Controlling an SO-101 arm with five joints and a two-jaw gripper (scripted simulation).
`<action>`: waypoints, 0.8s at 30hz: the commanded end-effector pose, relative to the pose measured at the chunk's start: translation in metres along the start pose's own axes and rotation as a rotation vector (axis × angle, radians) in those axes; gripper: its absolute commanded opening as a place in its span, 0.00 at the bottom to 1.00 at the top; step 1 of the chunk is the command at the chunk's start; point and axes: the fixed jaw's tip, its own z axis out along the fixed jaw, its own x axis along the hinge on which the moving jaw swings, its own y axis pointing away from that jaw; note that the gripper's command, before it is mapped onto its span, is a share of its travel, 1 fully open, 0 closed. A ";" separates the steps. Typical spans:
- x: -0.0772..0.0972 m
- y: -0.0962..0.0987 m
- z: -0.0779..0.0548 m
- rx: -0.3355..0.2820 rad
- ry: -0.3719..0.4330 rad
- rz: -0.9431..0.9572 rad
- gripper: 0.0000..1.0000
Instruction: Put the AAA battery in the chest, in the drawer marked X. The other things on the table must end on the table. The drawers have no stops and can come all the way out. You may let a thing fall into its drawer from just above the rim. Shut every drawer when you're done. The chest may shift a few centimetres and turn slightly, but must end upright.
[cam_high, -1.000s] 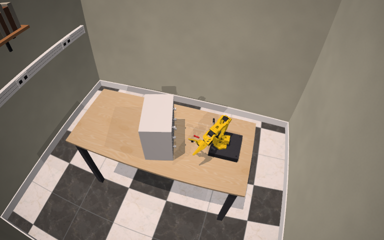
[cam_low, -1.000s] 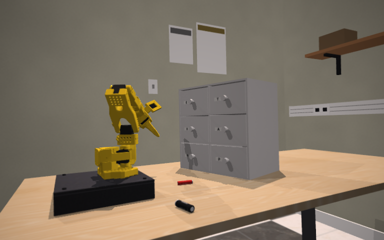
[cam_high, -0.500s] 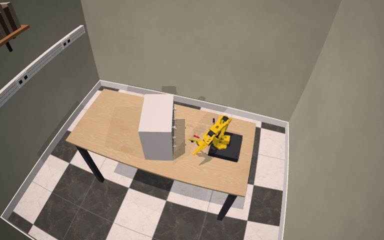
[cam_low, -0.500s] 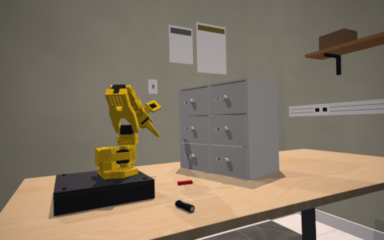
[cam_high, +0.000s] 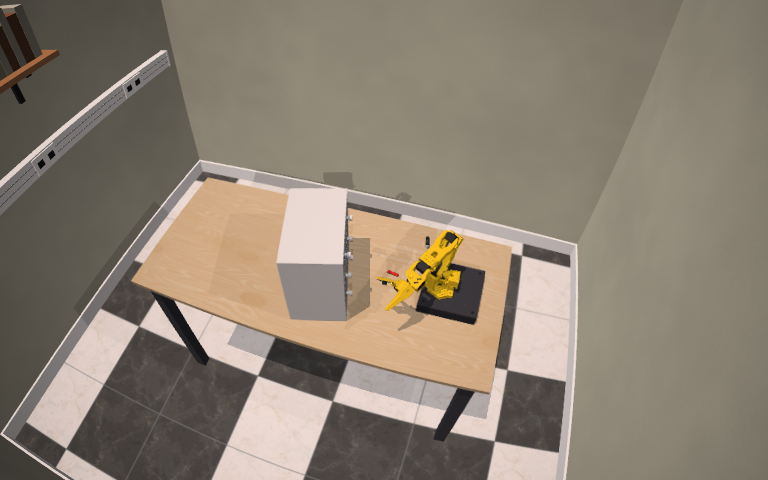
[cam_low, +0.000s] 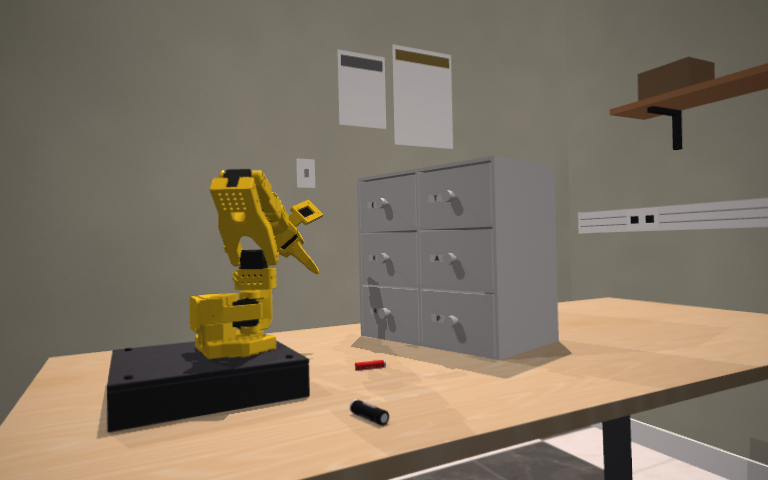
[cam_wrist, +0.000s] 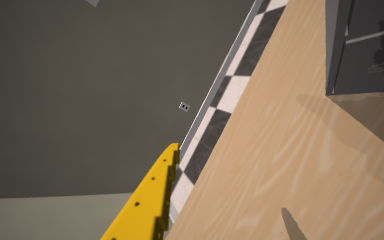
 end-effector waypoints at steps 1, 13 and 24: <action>-0.003 -0.005 -0.001 0.025 -0.005 -0.013 0.50; -0.029 -0.066 -0.022 0.350 0.004 -0.148 0.50; -0.037 -0.106 -0.052 0.573 0.070 -0.207 0.50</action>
